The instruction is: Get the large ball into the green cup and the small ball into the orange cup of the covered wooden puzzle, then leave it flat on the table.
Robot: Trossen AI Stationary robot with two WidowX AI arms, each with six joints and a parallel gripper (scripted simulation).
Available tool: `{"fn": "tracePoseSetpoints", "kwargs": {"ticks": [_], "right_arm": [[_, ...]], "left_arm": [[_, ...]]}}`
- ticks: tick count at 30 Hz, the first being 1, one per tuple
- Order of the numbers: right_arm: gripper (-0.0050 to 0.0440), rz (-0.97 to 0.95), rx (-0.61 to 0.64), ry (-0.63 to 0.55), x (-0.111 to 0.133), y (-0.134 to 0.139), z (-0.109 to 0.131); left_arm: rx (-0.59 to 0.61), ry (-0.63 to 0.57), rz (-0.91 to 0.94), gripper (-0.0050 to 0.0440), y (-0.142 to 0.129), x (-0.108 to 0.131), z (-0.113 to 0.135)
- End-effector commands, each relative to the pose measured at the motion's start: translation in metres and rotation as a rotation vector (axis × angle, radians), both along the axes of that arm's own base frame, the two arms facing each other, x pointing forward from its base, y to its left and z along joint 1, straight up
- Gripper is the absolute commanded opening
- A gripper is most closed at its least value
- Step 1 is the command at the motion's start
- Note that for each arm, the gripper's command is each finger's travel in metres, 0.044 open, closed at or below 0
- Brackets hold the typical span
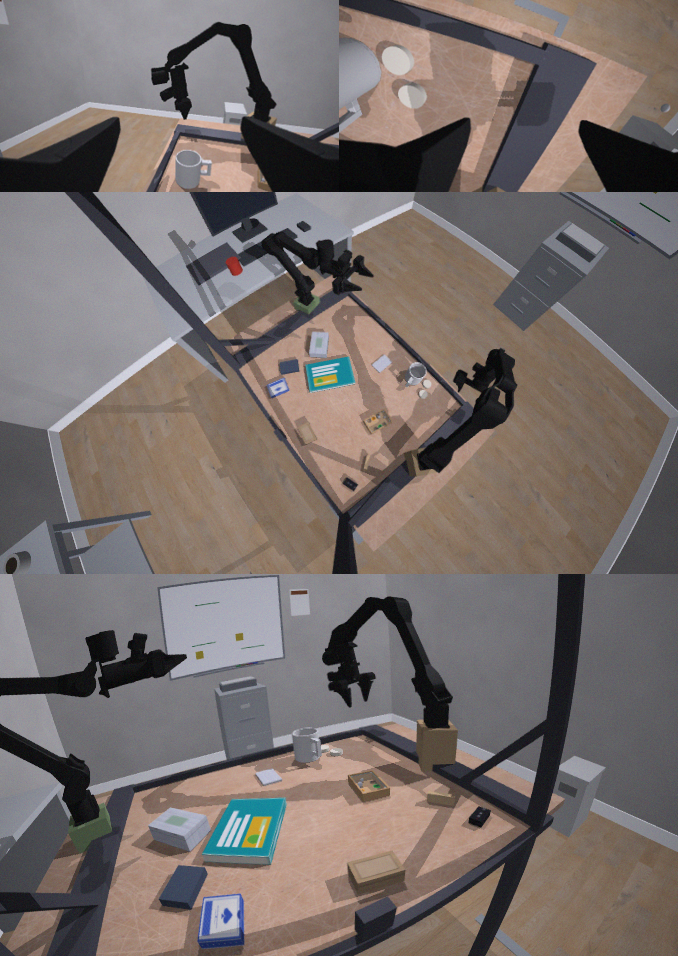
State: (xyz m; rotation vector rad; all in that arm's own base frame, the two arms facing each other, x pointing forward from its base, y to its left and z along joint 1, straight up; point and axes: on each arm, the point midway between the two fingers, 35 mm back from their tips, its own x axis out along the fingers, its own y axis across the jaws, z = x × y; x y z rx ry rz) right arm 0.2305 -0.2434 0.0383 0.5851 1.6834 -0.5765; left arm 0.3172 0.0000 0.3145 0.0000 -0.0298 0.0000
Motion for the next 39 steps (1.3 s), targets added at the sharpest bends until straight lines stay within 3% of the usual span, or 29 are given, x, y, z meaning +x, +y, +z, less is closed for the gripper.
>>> {"fn": "tracePoseSetpoints", "kwargs": {"ticks": [1,6,9,16,19,26,39], "right_arm": [[0.0400,-0.044,-0.061,-0.035,0.030,0.035,0.002],[0.0400,-0.089,-0.095,-0.050,0.050,0.075,-0.005],[0.0400,-0.092,-0.104,-0.059,0.051,0.067,-0.002],[0.0400,-0.154,-0.113,-0.073,0.065,0.136,-0.016],[0.0400,-0.178,-0.131,-0.090,0.069,0.152,-0.018],[0.0400,-0.198,-0.132,-0.093,0.071,0.173,-0.023],[0.0400,-0.261,-0.128,-0.121,0.064,0.236,-0.033]], "left_arm": [[0.000,-0.020,0.000,0.0400,0.000,-0.001,0.008],[0.000,-0.020,0.000,0.0400,0.000,-0.001,0.008],[0.000,-0.020,0.000,0.0400,0.000,-0.001,0.008],[0.000,-0.020,0.000,0.0400,0.000,-0.001,0.008],[0.000,-0.020,0.000,0.0400,0.000,-0.001,0.008],[0.000,-0.020,0.000,0.0400,0.000,-0.001,0.008],[0.000,-0.020,0.000,0.0400,0.000,-0.001,0.008]]}}
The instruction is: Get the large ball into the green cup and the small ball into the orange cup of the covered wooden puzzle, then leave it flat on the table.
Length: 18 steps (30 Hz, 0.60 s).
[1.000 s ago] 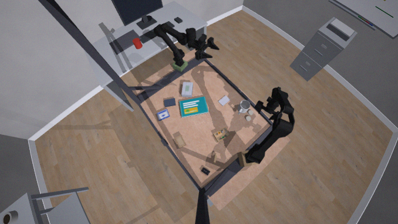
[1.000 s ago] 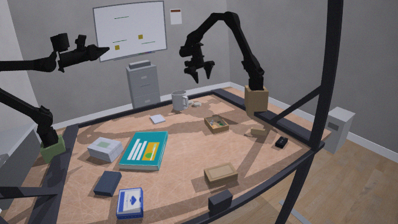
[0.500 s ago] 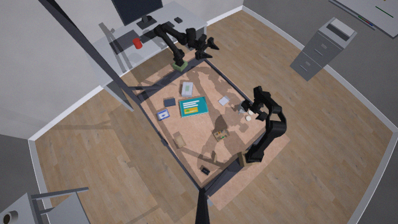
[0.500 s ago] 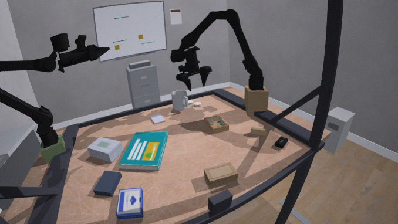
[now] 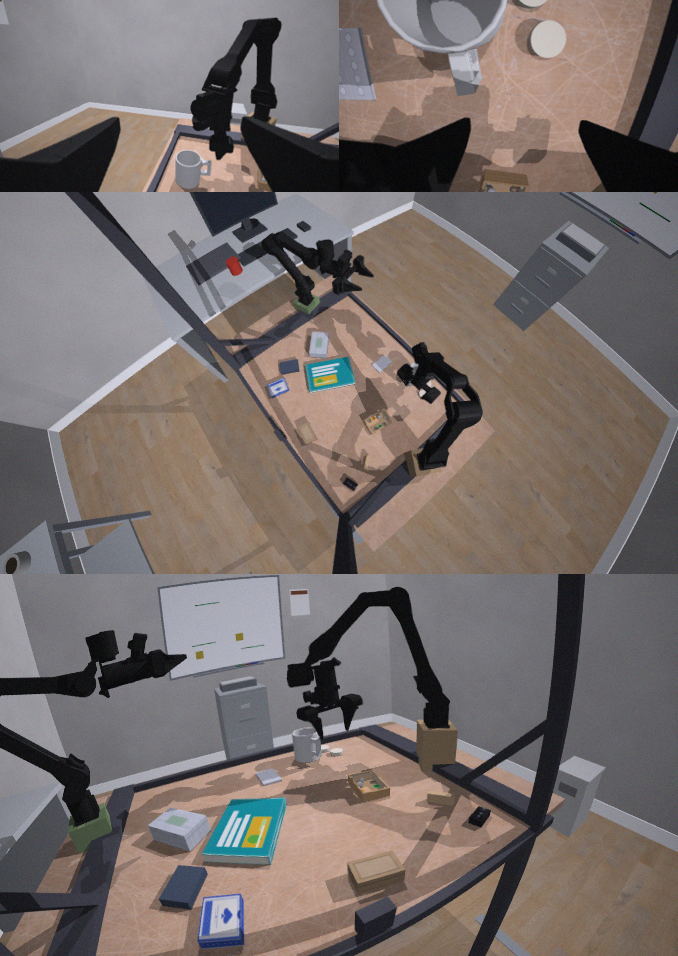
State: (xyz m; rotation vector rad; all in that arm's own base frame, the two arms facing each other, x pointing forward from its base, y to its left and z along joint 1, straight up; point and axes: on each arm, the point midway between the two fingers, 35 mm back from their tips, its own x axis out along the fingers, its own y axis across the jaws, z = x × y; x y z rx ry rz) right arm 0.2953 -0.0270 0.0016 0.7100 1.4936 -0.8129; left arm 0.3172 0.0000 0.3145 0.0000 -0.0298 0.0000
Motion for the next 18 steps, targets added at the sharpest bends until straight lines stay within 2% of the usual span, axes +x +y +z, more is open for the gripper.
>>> {"fn": "tracePoseSetpoints", "kwargs": {"ticks": [1,4,8,18], "right_arm": [[0.0400,-0.028,-0.002,-0.038,-0.002,0.026,0.002],[0.0400,-0.036,-0.012,-0.042,-0.002,0.030,0.001],[0.0400,-0.081,-0.003,-0.057,-0.016,0.066,-0.006],[0.0400,-0.176,0.009,-0.100,-0.054,0.132,-0.020]], "left_arm": [[0.000,-0.020,0.000,0.0400,0.000,-0.001,0.008],[0.000,-0.020,0.000,0.0400,0.000,-0.001,0.008],[0.000,-0.020,0.000,0.0400,0.000,-0.001,0.008],[0.000,-0.020,0.000,0.0400,0.000,-0.001,0.008]]}}
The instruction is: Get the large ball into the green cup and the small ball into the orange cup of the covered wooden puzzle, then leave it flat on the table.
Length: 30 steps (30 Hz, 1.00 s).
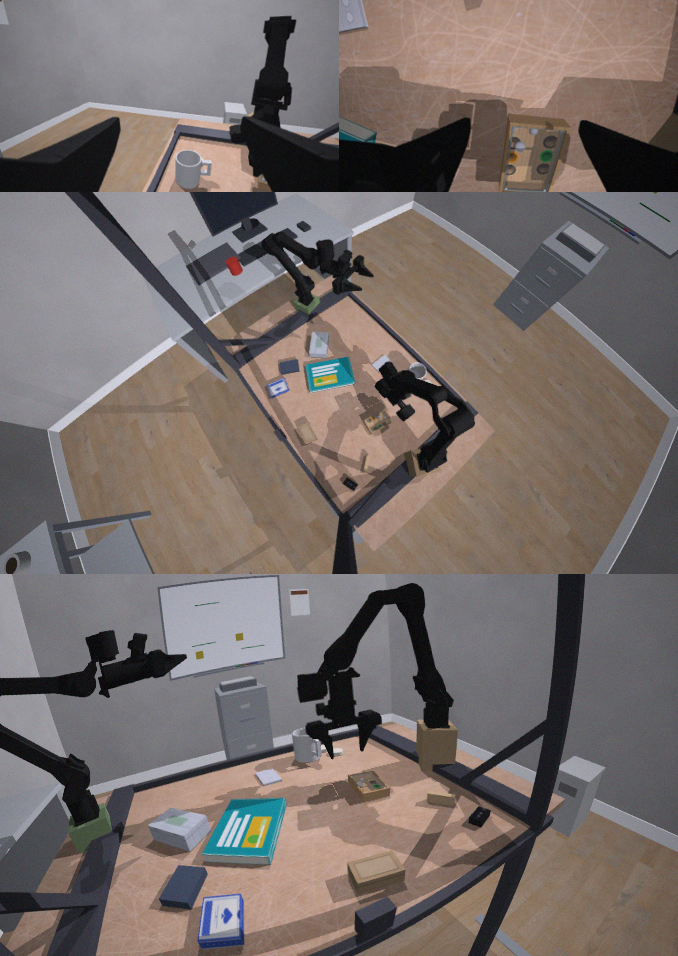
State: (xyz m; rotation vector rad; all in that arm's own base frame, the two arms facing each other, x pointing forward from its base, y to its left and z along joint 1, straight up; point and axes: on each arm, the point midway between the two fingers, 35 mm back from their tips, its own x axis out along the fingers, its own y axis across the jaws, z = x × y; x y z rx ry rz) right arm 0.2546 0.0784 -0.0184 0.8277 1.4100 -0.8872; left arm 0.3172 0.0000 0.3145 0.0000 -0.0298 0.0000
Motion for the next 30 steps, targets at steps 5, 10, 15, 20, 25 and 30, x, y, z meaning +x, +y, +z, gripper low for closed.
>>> {"fn": "tracePoseSetpoints", "kwargs": {"ticks": [5,10,15,20,25,30], "right_arm": [[0.0400,-0.051,0.012,-0.052,-0.016,0.032,0.000],[0.0400,-0.108,0.033,-0.053,-0.050,0.060,-0.010],[0.0400,-0.120,0.040,-0.077,-0.048,0.065,-0.008],[0.0400,-0.102,0.026,-0.039,-0.052,0.061,-0.013],[0.0400,-0.101,0.023,-0.032,-0.054,0.060,-0.014],[0.0400,-0.101,0.027,-0.037,-0.052,0.061,-0.013]], "left_arm": [[0.000,-0.020,0.000,0.0400,0.000,-0.001,0.008],[0.000,-0.020,0.000,0.0400,0.000,-0.001,0.008],[0.000,-0.020,0.000,0.0400,0.000,-0.001,0.008],[0.000,-0.020,0.000,0.0400,0.000,-0.001,0.008],[0.000,-0.020,0.000,0.0400,0.000,-0.001,0.008],[0.000,-0.020,0.000,0.0400,0.000,-0.001,0.008]]}}
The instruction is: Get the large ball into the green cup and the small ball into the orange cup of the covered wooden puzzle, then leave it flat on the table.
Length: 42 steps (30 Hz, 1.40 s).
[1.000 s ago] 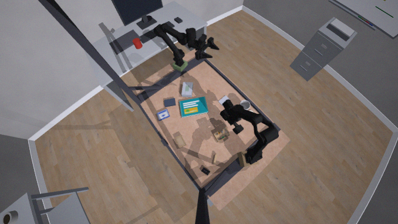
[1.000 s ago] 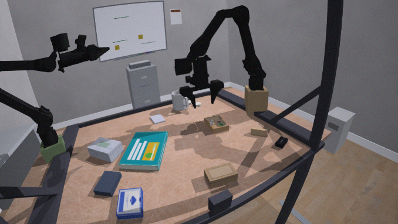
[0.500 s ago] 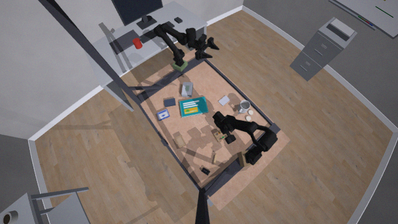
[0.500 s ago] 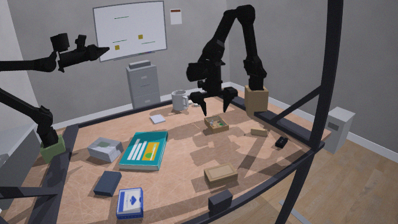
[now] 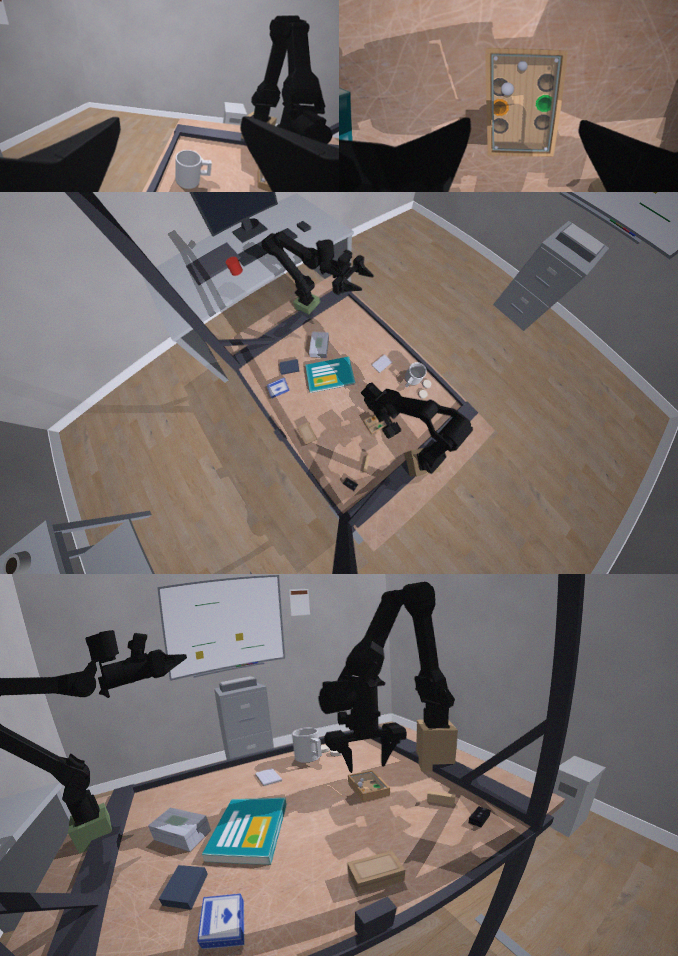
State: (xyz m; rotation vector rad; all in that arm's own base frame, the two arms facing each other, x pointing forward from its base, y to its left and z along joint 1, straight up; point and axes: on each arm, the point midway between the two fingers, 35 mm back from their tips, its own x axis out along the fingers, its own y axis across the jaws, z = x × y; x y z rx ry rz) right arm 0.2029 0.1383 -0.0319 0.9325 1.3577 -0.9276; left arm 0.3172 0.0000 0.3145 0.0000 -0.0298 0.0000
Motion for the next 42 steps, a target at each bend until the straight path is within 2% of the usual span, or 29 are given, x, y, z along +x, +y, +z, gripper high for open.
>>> {"fn": "tracePoseSetpoints", "kwargs": {"ticks": [1,6,7,12,20,23,37,40,42], "right_arm": [[0.0400,-0.003,0.006,-0.002,0.000,0.001,0.001],[0.0400,0.000,0.002,0.020,-0.003,-0.003,-0.001],[0.0400,0.009,0.025,-0.019,0.004,0.005,0.007],[0.0400,0.004,-0.004,0.005,-0.002,-0.002,-0.011],[0.0400,0.003,0.001,0.000,0.000,-0.001,-0.023],[0.0400,0.003,0.001,0.000,0.000,-0.001,-0.019],[0.0400,0.002,0.000,0.000,0.000,-0.002,-0.047],[0.0400,0.001,0.004,-0.006,0.002,0.000,-0.043],[0.0400,0.002,-0.001,0.001,0.000,-0.002,-0.053]], "left_arm": [[0.000,-0.020,0.000,0.0400,0.000,-0.001,0.008],[0.000,-0.020,0.000,0.0400,0.000,-0.001,0.008],[0.000,-0.020,0.000,0.0400,0.000,-0.001,0.008],[0.000,-0.020,0.000,0.0400,0.000,-0.001,0.008],[0.000,-0.020,0.000,0.0400,0.000,-0.001,0.008],[0.000,-0.020,0.000,0.0400,0.000,-0.001,0.008],[0.000,-0.020,0.000,0.0400,0.000,-0.001,0.008],[0.000,-0.020,0.000,0.0400,0.000,-0.001,0.008],[0.000,-0.020,0.000,0.0400,0.000,-0.001,0.008]]}}
